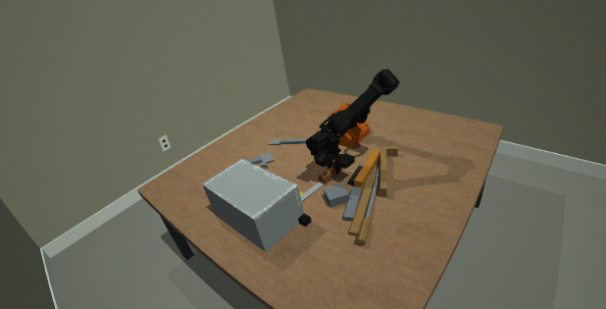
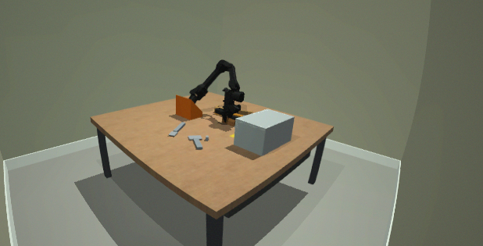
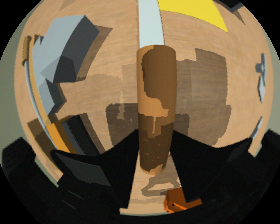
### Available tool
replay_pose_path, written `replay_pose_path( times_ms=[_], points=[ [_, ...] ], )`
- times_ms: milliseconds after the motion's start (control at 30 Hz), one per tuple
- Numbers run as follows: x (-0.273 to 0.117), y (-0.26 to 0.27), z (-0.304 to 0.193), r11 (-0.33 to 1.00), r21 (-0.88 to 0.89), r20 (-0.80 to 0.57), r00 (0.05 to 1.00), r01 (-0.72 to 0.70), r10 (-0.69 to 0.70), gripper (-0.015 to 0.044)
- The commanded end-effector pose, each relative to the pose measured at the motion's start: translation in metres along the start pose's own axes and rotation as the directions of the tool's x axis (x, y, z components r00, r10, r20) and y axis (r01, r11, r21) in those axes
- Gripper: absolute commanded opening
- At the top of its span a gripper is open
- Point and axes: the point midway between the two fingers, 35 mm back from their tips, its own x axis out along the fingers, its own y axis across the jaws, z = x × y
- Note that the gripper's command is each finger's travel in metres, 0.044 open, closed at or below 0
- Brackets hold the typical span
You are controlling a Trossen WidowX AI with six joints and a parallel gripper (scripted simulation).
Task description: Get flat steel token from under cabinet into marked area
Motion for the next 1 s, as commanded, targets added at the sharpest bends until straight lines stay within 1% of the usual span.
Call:
replay_pose_path(
  times_ms=[0,967],
  points=[
    [0.000,0.001,0.005,1.000,-0.004,0.001,1.000,-0.002,0.002,0.0000],
    [-0.001,0.000,0.038,1.000,-0.005,0.002,1.000,-0.002,0.002,0.0000]
  ],
)
